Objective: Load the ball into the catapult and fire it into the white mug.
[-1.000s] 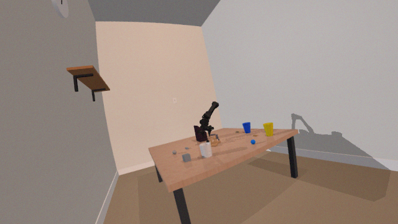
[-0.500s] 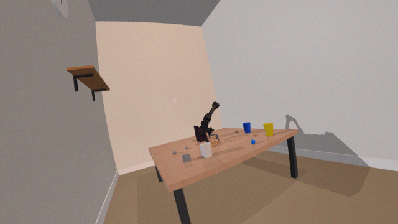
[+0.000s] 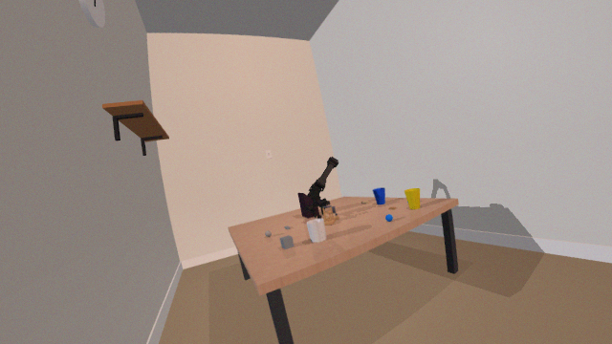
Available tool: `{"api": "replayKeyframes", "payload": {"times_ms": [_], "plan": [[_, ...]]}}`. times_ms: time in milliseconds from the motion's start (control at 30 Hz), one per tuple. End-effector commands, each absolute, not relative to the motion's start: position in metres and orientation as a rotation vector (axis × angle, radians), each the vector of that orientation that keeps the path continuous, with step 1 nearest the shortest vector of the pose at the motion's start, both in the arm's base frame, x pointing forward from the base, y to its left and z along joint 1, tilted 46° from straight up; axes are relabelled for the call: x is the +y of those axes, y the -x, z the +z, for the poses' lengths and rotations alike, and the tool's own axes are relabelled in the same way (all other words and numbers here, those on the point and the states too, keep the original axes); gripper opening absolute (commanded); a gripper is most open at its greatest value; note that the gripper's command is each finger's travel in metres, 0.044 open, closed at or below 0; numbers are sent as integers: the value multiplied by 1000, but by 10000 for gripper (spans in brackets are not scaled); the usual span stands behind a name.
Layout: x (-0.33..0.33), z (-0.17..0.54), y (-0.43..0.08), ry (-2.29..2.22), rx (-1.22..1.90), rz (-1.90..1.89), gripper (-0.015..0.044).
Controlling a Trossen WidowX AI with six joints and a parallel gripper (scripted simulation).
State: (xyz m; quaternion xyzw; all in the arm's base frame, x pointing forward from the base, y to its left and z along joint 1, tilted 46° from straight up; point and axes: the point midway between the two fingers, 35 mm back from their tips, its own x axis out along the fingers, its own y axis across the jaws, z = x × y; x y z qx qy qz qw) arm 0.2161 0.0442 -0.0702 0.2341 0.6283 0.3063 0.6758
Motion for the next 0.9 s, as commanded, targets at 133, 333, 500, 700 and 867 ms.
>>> {"api": "replayKeyframes", "payload": {"times_ms": [133,333,500,700,867], "plan": [[52,-76,-212,-541,1423,691,247],[52,-76,-212,-541,1423,691,129],[52,-76,-212,-541,1423,691,96],[42,-69,-217,-537,1424,685,0],[20,-53,-223,-532,1425,677,0]]}}
